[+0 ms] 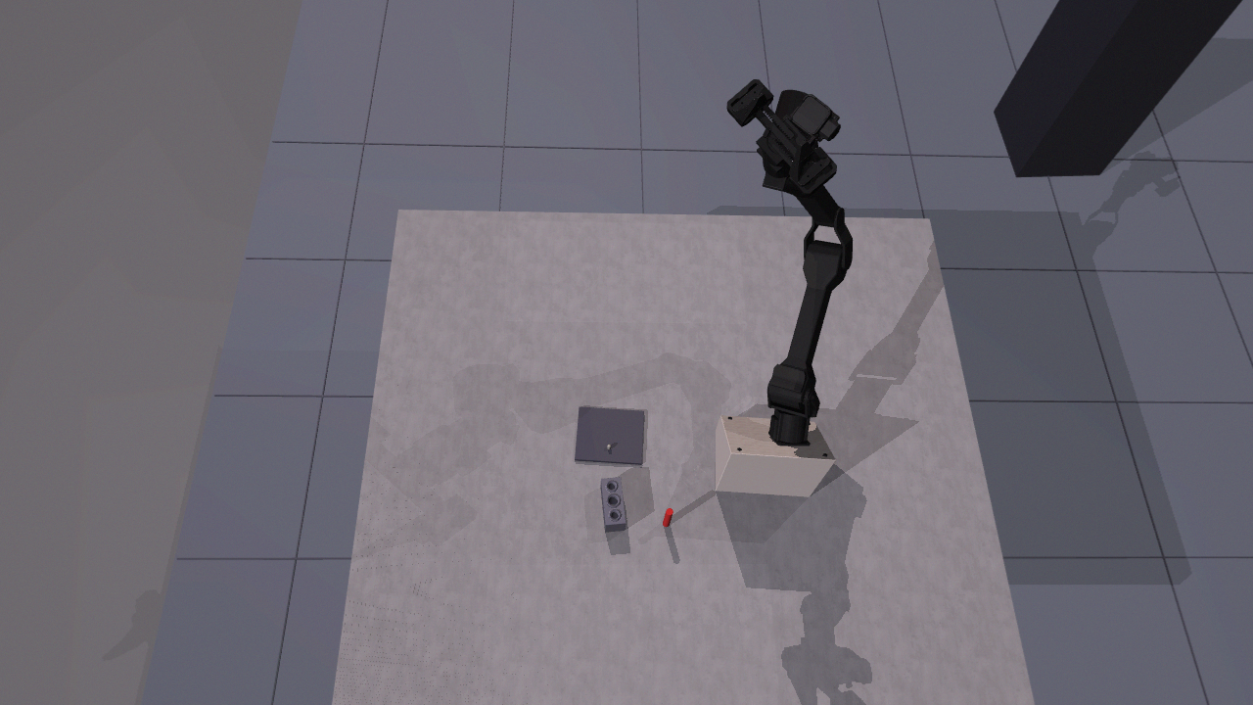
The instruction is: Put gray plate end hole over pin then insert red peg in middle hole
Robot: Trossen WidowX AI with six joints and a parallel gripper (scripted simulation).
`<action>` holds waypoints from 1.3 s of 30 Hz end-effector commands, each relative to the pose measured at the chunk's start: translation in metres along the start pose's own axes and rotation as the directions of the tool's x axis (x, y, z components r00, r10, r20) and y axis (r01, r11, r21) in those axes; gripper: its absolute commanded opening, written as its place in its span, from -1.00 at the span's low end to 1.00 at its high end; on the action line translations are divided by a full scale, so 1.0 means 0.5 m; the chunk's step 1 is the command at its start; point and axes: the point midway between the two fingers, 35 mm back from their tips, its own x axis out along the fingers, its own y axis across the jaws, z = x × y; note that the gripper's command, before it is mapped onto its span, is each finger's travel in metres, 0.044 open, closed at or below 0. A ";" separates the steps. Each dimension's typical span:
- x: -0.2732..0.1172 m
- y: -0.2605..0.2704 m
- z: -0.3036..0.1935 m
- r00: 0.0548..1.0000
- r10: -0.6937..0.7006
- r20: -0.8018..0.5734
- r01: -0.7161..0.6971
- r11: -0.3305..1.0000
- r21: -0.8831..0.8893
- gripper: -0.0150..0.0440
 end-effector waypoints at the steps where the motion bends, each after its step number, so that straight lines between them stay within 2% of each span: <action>1: 0.021 0.007 -0.075 0.995 0.008 -0.095 0.001 0.996 0.091 1.00; 4: 0.038 0.020 -0.164 0.982 0.042 -0.183 -0.021 0.993 0.116 1.00; 10: 0.053 0.036 -0.283 0.938 0.056 -0.341 0.060 0.946 0.320 1.00; 15: 0.047 0.067 -0.452 0.827 0.088 -0.555 0.263 0.812 0.521 1.00; 21: 0.004 0.110 -0.632 0.640 0.138 -0.756 0.557 0.595 0.580 1.00; 25: -0.047 0.146 -0.747 0.473 0.178 -0.863 0.757 0.419 0.501 1.00; 30: -0.126 0.192 -0.867 0.248 0.226 -0.942 0.931 0.212 0.296 1.00; 35: -0.218 0.241 -0.964 0.014 0.267 -0.964 0.999 0.028 0.022 1.00; 39: -0.300 0.280 -1.025 -0.176 0.291 -0.940 0.972 -0.102 -0.214 1.00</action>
